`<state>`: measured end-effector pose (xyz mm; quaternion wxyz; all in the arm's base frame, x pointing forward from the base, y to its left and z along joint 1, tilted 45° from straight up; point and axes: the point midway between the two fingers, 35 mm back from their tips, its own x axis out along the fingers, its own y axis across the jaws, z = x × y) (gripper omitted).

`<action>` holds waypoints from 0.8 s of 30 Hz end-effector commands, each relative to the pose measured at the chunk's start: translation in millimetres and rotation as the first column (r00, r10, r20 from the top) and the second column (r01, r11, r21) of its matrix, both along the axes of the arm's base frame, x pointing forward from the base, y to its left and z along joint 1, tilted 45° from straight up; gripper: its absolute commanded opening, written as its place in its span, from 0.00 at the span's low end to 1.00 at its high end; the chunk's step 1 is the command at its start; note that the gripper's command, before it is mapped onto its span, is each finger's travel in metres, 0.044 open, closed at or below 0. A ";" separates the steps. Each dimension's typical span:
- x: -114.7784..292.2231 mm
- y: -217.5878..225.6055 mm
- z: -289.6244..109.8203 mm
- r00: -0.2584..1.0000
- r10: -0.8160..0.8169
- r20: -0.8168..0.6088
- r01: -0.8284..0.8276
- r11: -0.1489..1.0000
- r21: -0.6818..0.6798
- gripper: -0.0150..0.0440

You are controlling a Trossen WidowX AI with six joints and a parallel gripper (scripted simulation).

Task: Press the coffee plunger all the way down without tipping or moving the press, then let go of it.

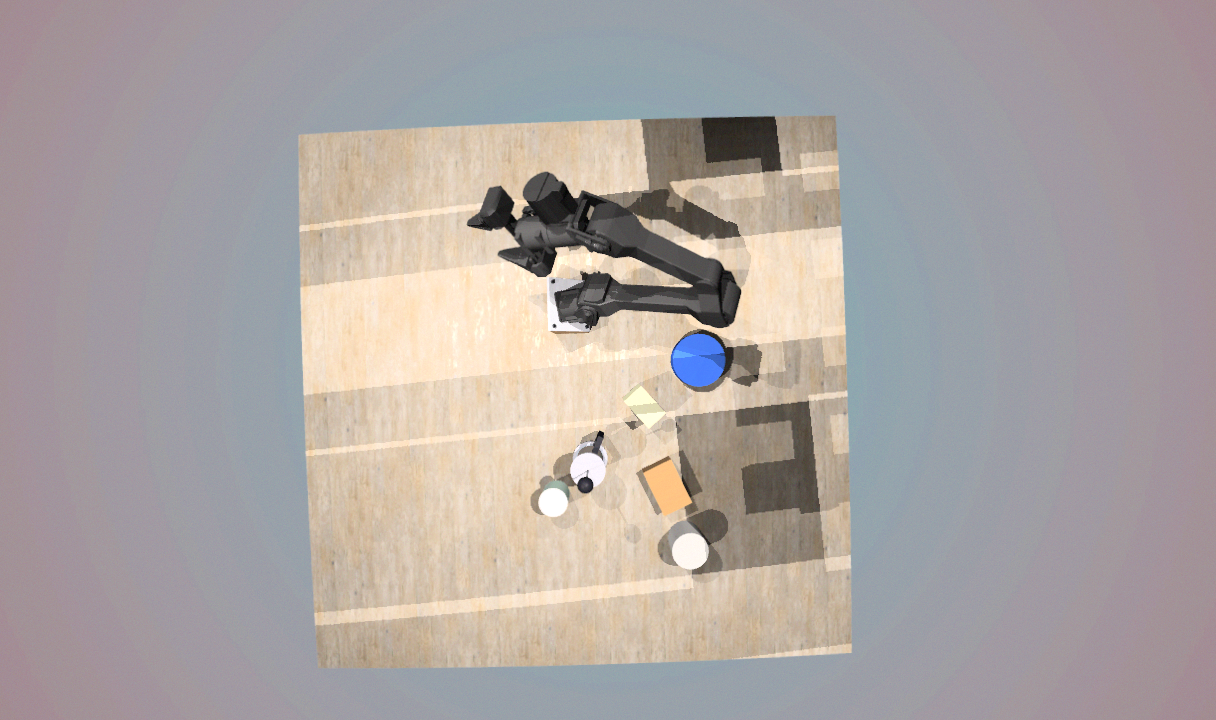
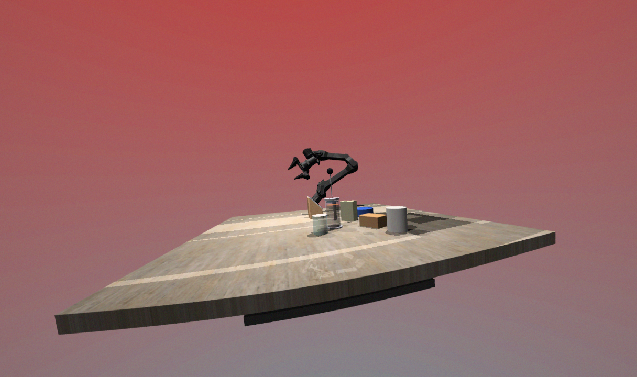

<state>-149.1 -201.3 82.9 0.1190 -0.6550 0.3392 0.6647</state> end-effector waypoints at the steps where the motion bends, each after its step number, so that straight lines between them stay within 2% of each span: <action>1: 48.8 -45.9 10.9 0.903 0.430 -0.011 -0.429 0.898 -0.098 1.00; 4: 91.0 -70.7 20.3 0.714 0.698 -0.056 -0.695 0.697 -0.177 1.00; 6: 117.5 -81.9 26.8 0.569 0.817 -0.099 -0.812 0.539 -0.223 1.00; 9: 154.5 -92.2 36.1 0.351 0.920 -0.174 -0.915 0.298 -0.273 1.00; 12: 192.5 -96.2 45.3 0.123 0.956 -0.266 -0.953 0.039 -0.301 1.00; 18: 268.0 -92.1 69.1 -0.281 0.825 -0.491 -0.825 -0.469 -0.314 1.00; 21: 303.5 -82.8 82.1 -0.417 0.675 -0.608 -0.681 -0.675 -0.283 1.00; 24: 336.8 -69.1 95.6 -0.492 0.492 -0.718 -0.504 -0.834 -0.227 1.00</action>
